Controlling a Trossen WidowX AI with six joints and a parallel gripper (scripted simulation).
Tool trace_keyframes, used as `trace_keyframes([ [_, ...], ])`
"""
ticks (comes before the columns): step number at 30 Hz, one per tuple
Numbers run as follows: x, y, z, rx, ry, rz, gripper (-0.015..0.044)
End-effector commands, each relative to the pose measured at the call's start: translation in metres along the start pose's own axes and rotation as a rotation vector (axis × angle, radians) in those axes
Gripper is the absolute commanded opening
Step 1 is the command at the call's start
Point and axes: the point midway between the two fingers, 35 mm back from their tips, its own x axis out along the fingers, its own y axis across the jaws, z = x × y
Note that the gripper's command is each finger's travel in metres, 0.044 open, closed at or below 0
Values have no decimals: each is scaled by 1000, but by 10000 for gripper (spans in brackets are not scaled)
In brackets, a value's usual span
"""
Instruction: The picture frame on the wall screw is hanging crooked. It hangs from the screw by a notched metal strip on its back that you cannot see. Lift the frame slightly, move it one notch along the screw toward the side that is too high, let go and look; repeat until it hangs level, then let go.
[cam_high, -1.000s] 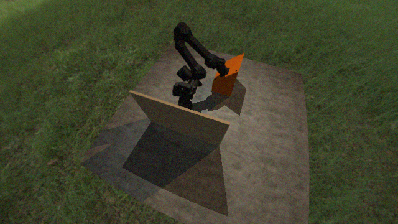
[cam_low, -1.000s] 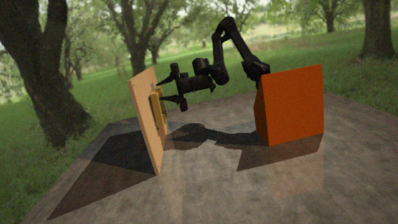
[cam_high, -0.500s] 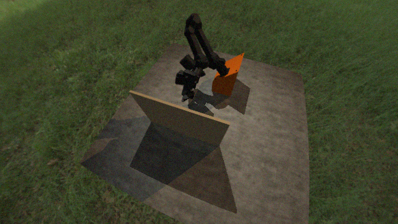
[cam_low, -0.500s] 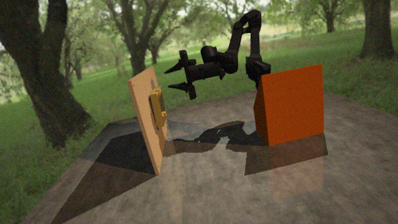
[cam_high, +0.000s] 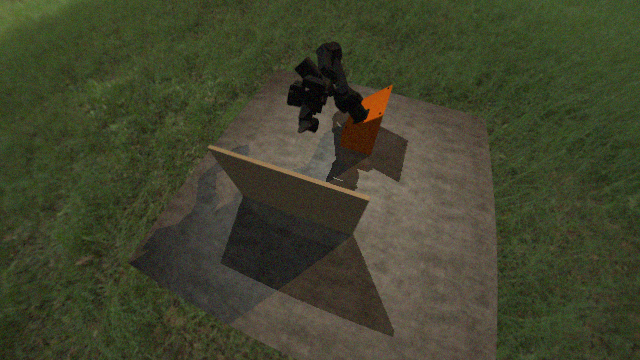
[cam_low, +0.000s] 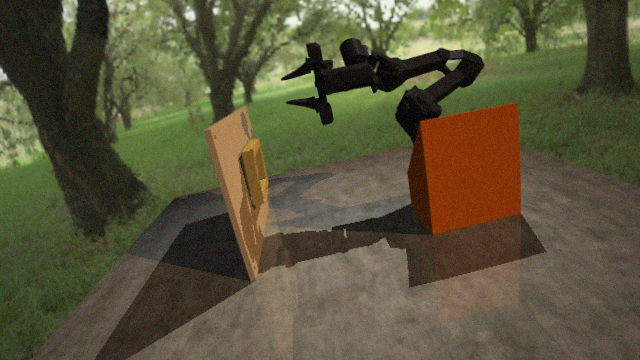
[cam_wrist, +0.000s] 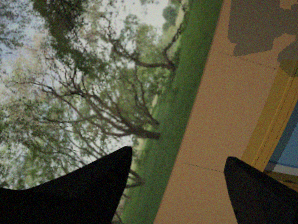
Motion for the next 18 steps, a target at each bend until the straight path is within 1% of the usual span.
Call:
trace_keyframes([
  [1,-12,4,2,-9,-2,-6,260],
  [2,-5,3,1,-1,-2,2,260],
  [5,-12,4,2,-9,-2,-6,260],
  [18,-12,4,2,-9,-2,-6,260],
])
